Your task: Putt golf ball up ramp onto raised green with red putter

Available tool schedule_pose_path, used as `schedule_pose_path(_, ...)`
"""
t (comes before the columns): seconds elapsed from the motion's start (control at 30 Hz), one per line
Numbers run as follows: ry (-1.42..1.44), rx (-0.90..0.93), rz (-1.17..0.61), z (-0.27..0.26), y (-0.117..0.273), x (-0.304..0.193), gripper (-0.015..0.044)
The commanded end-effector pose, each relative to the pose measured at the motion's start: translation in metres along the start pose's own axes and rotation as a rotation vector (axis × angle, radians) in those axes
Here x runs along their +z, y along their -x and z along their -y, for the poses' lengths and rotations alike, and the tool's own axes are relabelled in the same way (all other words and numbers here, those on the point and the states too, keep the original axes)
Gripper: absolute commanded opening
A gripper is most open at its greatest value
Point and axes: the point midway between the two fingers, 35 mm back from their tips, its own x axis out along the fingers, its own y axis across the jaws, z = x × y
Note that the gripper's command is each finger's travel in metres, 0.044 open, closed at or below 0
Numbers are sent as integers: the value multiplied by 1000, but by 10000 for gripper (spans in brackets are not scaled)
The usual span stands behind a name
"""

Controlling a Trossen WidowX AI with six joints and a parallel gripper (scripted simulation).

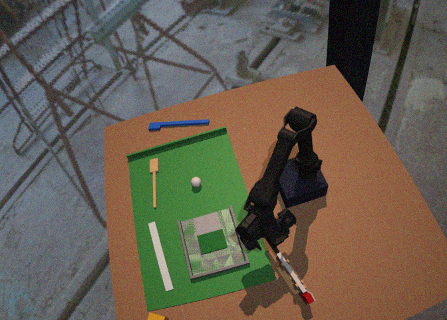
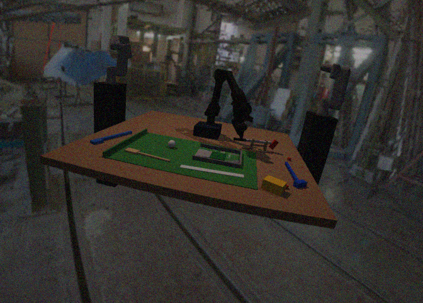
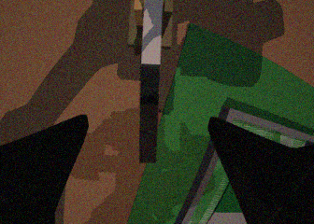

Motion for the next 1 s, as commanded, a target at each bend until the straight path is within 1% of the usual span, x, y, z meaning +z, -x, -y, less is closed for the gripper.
schedule_pose_path(0.0,-9,4,4,0,-6,-2,440)
schedule_pose_path(0.17,-9,4,4,-1,-27,-7,440)
schedule_pose_path(0.4,-9,4,4,-1,-29,-7,440)
schedule_pose_path(0.97,-9,4,4,-1,-50,-13,440)
